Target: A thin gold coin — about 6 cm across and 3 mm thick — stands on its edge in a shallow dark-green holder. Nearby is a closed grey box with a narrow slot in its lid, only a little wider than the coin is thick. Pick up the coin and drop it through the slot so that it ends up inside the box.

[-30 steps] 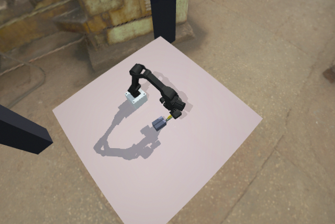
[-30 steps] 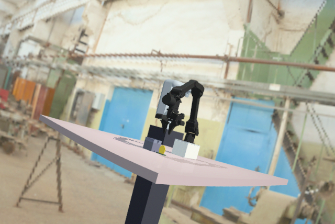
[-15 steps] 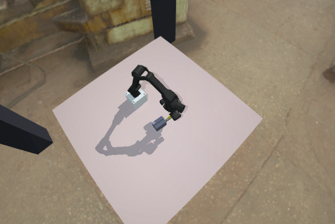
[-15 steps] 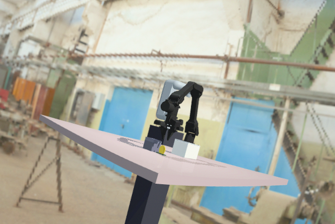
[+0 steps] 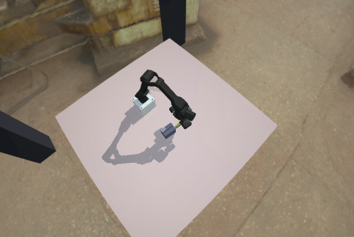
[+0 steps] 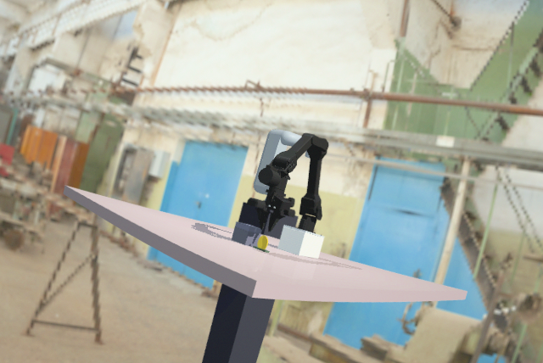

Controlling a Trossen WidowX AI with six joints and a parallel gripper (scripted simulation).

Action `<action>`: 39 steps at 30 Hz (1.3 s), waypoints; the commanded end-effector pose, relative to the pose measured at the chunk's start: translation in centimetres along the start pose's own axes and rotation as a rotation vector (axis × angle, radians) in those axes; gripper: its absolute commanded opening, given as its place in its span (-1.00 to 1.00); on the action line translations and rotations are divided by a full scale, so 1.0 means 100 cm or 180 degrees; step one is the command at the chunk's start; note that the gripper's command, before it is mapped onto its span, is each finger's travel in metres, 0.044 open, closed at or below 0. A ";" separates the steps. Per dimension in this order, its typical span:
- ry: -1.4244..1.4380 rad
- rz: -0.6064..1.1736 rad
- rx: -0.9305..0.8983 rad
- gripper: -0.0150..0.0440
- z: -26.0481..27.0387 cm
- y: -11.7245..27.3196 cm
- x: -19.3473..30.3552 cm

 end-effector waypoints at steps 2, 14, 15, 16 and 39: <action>0.0003 0.0037 -0.0051 0.05 0.003 -0.013 0.002; 0.0003 0.0037 -0.0052 0.05 0.003 -0.032 0.002; 0.0003 0.0037 -0.0052 0.05 0.003 -0.034 0.002; 0.0003 0.0037 -0.0052 0.05 0.003 -0.036 0.002; 0.0003 0.0037 -0.0053 0.05 0.005 -0.066 0.003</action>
Point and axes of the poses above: the point midway between the two fingers, 35 mm back from their tips, its own y axis back along the fingers, its own z axis across the jaws, x = y × z, the point moved 1 cm from there along y, back along the fingers, and after that the axes turned 3 degrees about -y, right-handed, at the moved point
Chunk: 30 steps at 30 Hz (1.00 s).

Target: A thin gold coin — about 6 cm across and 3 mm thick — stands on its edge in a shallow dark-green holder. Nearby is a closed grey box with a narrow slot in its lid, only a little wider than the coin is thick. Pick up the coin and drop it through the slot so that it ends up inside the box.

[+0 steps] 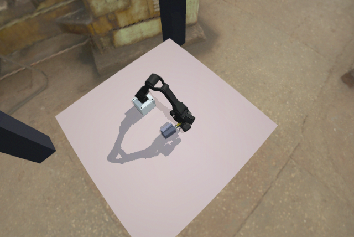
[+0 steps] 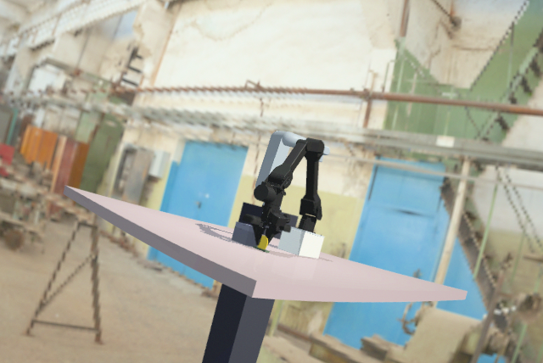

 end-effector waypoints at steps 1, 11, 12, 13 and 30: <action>-0.0005 0.0035 -0.0049 0.05 0.004 -0.007 0.003; -0.0005 0.0035 -0.0049 -0.41 0.004 -0.007 0.003; -0.0005 0.0035 -0.0049 -0.44 0.004 -0.007 0.003; -0.0005 0.0035 -0.0049 -0.46 0.004 -0.007 0.003; -0.0005 0.0035 -0.0048 -0.49 0.002 0.009 0.001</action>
Point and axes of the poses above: the point midway between the two fingers, 35 mm back from their tips, its own y axis back along the fingers, its own z axis across the jaws, x = y × z, the point moved 1 cm from there along y, back along the fingers, and after that the axes turned 3 degrees about -y, right-handed, at the moved point
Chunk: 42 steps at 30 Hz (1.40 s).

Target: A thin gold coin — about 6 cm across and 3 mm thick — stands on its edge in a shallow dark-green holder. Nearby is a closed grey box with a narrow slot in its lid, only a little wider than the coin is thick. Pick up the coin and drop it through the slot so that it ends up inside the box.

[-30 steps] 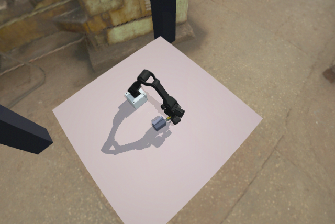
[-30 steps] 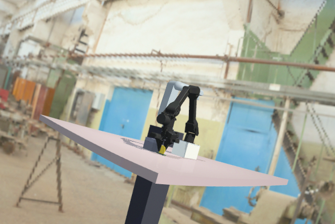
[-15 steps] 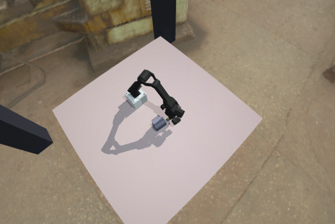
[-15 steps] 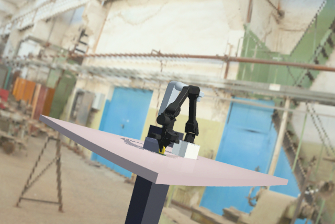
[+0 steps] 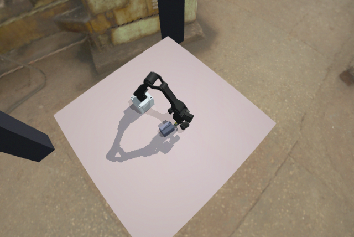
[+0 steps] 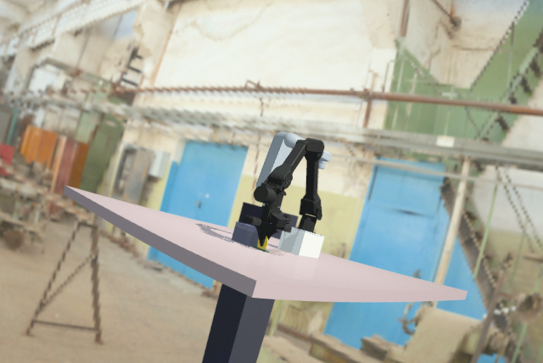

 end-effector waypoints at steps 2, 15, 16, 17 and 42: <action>-0.0003 -0.0006 0.0034 -0.49 -0.004 0.016 -0.001; -0.0003 -0.0006 0.0035 -0.49 -0.006 0.048 -0.002; -0.0003 -0.0006 0.0036 -0.49 -0.006 0.051 -0.002; -0.0003 -0.0006 0.0036 -0.49 -0.006 0.053 -0.002; 0.0022 -0.0009 0.0034 -0.49 0.001 0.093 -0.012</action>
Point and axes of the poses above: the point midway between the two fingers, 35 mm back from their tips, its own y axis back along the fingers, its own z axis across the jaws, x = y × z, the point moved 1 cm from there along y, back along the fingers, and after that the axes turned 3 degrees about -y, right-handed, at the moved point
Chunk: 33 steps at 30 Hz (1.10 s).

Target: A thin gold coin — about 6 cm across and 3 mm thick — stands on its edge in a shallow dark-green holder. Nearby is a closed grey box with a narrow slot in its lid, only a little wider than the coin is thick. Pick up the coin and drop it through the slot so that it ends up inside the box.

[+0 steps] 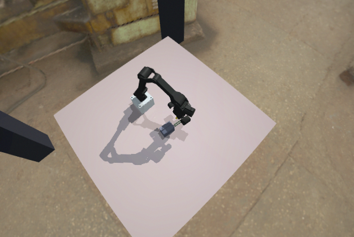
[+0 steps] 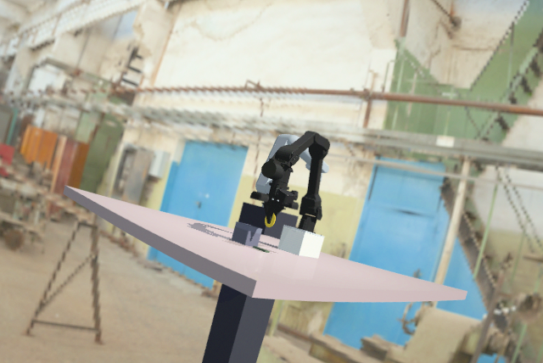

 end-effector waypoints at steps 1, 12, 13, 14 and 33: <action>0.0008 -0.0013 0.0032 -0.49 0.000 0.005 -0.007; 0.0008 -0.0006 0.0036 -0.49 -0.005 0.005 0.018; 0.0008 -0.0005 0.0036 -0.49 -0.006 0.005 0.020; 0.0007 -0.0004 0.0036 -0.49 -0.006 0.005 0.023; 0.0007 0.0012 0.0038 -0.49 -0.011 0.005 0.073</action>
Point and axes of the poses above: the point midway between the two fingers, 35 mm back from their tips, its own y axis back along the fingers, its own z axis across the jaws, x = y × z, the point moved 1 cm from there along y, back along the fingers, and after that the axes turned 3 degrees about -y, right-handed, at the moved point
